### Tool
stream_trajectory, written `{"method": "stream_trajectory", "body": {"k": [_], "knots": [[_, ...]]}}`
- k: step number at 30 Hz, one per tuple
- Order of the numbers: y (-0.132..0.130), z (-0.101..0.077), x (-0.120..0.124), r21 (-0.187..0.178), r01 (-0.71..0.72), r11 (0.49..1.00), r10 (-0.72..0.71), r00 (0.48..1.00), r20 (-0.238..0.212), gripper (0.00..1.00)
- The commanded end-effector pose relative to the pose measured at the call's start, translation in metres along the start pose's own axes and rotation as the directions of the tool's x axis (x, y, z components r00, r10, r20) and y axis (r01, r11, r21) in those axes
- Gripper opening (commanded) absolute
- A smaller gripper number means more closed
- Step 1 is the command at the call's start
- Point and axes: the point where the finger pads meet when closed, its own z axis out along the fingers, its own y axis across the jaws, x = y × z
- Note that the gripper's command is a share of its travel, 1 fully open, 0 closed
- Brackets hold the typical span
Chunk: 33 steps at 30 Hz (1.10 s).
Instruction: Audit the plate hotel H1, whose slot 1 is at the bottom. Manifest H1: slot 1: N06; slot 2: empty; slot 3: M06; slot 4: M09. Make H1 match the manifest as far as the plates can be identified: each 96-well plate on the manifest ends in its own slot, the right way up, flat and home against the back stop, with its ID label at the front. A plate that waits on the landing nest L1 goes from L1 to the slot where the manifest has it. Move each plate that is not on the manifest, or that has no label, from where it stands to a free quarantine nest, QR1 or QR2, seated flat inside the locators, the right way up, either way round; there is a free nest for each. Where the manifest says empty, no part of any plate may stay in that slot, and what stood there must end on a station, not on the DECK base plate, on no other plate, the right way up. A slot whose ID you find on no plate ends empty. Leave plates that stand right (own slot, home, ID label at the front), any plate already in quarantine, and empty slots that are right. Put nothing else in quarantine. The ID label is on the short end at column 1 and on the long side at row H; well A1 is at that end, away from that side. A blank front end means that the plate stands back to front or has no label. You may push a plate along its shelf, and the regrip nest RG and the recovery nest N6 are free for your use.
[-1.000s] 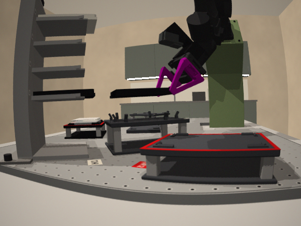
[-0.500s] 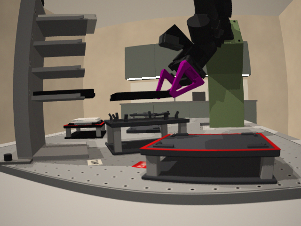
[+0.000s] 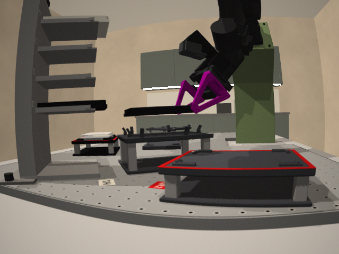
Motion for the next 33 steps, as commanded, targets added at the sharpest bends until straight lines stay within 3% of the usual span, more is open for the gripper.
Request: {"method": "stream_trajectory", "body": {"k": [1,33], "knots": [[0.006,0.004,0.002,-0.018,0.005,1.000,-0.004,1.000,0.011,0.86],[0.005,0.014,0.012,-0.013,0.006,1.000,-0.005,1.000,0.010,0.86]]}}
